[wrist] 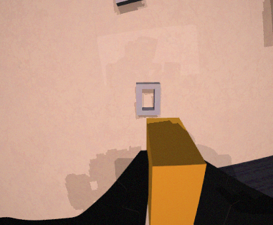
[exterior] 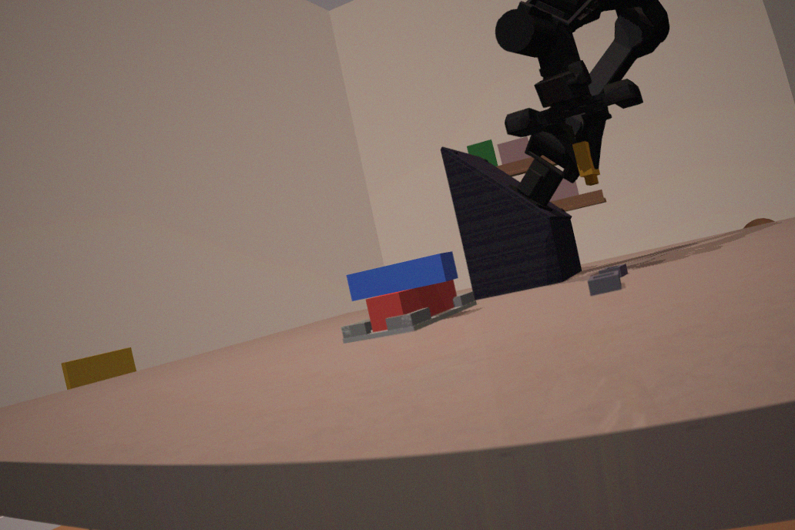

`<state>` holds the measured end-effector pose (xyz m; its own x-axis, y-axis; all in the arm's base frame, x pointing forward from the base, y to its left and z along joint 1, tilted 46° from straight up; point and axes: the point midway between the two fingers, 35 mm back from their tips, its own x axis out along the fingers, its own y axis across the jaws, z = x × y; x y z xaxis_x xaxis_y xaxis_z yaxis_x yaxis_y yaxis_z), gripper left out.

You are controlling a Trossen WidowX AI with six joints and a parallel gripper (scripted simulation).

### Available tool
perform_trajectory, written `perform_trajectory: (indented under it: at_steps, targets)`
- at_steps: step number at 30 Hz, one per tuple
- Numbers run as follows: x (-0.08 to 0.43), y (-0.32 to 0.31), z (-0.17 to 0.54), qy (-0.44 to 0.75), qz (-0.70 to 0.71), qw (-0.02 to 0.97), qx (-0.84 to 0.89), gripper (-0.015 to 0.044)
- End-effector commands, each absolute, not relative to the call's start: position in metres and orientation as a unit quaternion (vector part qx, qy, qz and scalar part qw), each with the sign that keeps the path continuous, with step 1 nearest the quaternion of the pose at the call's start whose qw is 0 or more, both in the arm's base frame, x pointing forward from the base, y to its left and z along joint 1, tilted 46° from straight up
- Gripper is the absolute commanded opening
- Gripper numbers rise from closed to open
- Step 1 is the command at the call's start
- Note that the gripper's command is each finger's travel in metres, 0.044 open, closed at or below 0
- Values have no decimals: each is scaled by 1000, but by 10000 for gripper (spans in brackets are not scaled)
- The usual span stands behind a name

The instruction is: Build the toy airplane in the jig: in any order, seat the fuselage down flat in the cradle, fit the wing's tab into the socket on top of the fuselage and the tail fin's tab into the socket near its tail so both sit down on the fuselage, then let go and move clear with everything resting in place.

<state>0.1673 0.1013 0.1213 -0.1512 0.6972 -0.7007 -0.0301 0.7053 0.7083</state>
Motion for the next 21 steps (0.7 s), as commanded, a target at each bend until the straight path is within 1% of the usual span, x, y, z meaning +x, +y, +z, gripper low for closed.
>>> perform_trajectory:
  at_steps: [1,11,21]
  targets:
    - [166,96,127,697,301,606,239,0]
    - [184,85,112,695,301,610,233,0]
    - [195,68,89,714,272,599,241,0]
